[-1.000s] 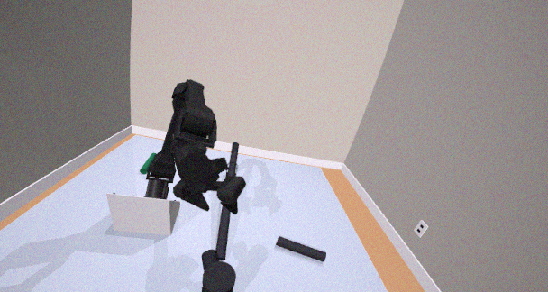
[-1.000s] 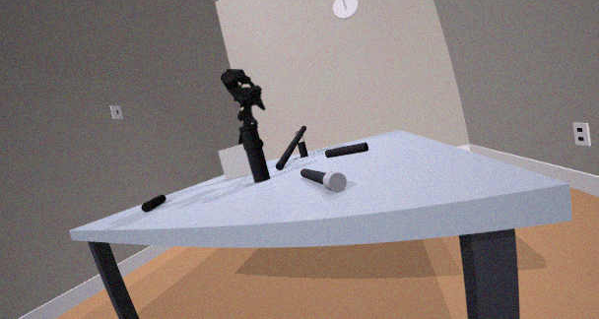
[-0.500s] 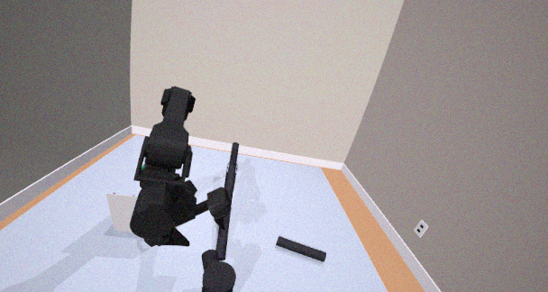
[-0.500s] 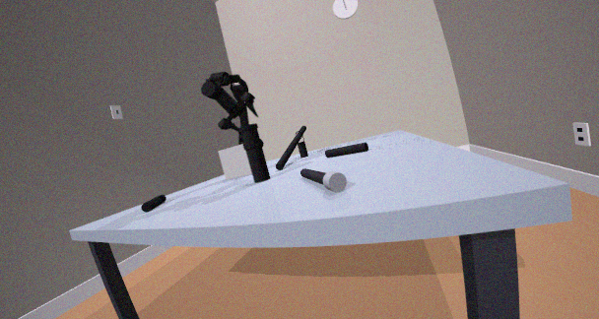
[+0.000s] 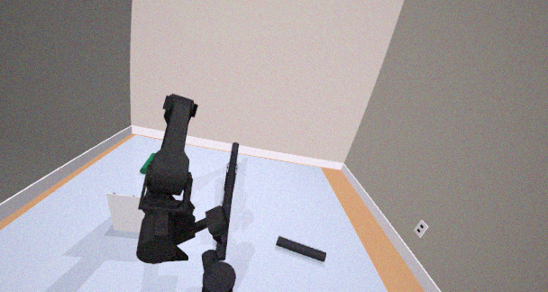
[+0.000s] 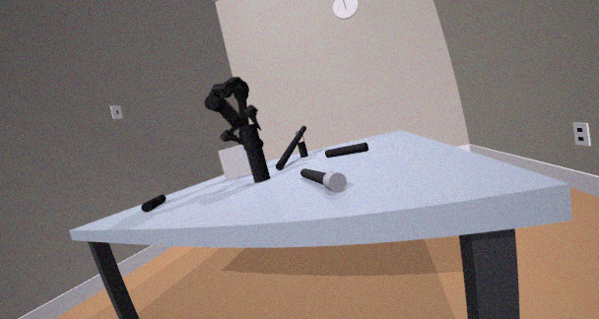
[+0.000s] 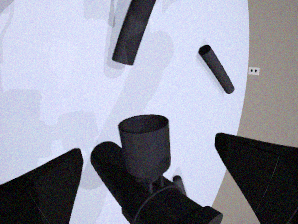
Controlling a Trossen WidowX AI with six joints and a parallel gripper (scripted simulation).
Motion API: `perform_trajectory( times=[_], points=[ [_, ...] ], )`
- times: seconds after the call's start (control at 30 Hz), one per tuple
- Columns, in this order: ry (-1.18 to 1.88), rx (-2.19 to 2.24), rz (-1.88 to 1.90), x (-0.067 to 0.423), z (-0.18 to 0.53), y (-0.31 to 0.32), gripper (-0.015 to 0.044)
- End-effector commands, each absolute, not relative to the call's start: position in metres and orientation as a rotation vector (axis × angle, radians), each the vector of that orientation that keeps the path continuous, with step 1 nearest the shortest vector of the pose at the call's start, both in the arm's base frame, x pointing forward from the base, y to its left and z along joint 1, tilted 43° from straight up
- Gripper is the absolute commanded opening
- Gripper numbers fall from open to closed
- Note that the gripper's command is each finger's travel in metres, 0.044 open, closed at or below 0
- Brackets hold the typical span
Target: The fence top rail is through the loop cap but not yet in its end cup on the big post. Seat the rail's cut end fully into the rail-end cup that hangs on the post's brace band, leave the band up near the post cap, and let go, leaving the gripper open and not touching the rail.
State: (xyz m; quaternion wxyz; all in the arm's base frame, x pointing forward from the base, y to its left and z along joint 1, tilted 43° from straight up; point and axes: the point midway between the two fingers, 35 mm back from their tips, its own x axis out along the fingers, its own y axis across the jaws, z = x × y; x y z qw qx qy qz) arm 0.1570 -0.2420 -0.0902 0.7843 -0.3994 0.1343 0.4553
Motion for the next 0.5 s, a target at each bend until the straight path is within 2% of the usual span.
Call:
perform_trajectory(
  times=[0.0,0.47],
  points=[
    [0.292,-0.862,0.978,0.159,-0.093,-0.241,0.044],
    [0.293,-0.863,0.978,0.173,-0.106,-0.228,0.044]
  ],
)
